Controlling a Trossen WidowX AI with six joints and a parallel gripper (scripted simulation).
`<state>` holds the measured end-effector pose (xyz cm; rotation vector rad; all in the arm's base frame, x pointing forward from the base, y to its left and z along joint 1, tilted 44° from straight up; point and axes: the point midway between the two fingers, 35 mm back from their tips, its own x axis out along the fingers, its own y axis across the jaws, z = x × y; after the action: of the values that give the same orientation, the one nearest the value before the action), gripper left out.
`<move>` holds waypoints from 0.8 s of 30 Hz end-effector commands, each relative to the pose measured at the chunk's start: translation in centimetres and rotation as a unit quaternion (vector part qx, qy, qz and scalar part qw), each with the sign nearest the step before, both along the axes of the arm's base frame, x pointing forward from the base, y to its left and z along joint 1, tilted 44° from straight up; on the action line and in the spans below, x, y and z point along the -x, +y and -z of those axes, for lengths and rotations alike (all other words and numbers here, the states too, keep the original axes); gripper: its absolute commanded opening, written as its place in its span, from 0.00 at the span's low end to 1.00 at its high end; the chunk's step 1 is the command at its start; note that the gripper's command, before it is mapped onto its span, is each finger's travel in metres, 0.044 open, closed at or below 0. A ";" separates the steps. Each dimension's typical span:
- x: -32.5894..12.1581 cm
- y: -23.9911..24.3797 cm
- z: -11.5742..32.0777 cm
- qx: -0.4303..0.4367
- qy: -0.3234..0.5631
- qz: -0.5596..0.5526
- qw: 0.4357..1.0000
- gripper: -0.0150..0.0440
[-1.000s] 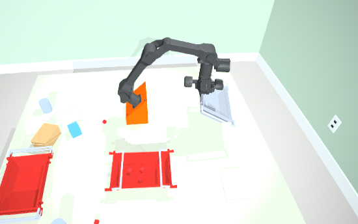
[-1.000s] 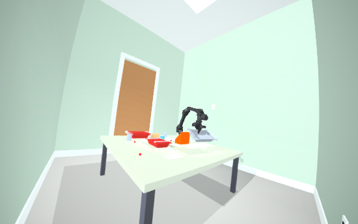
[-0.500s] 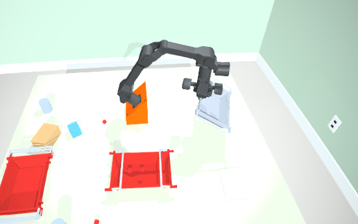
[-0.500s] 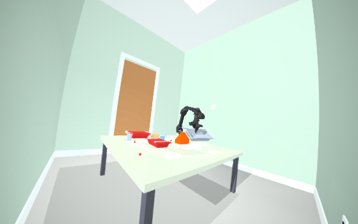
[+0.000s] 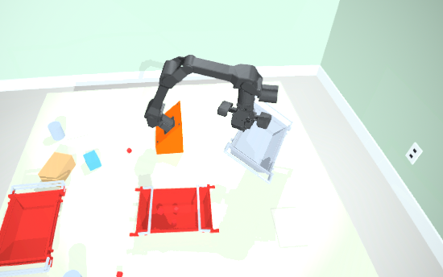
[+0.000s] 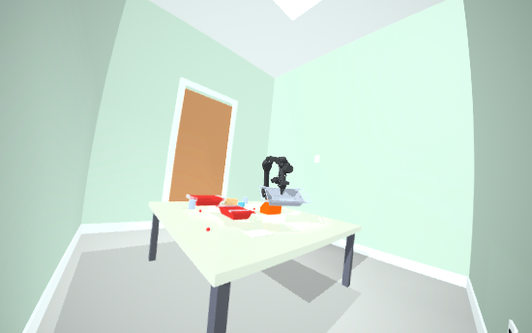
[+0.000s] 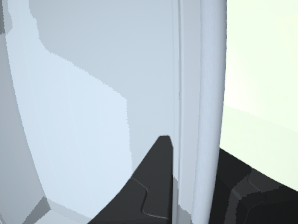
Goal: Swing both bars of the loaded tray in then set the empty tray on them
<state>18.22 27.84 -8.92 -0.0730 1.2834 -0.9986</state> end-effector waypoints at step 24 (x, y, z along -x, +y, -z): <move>-9.3 -7.1 -7.4 -0.002 -0.155 0.163 0.974 0.25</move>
<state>26.66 21.37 -2.71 0.2485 1.0658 -1.2232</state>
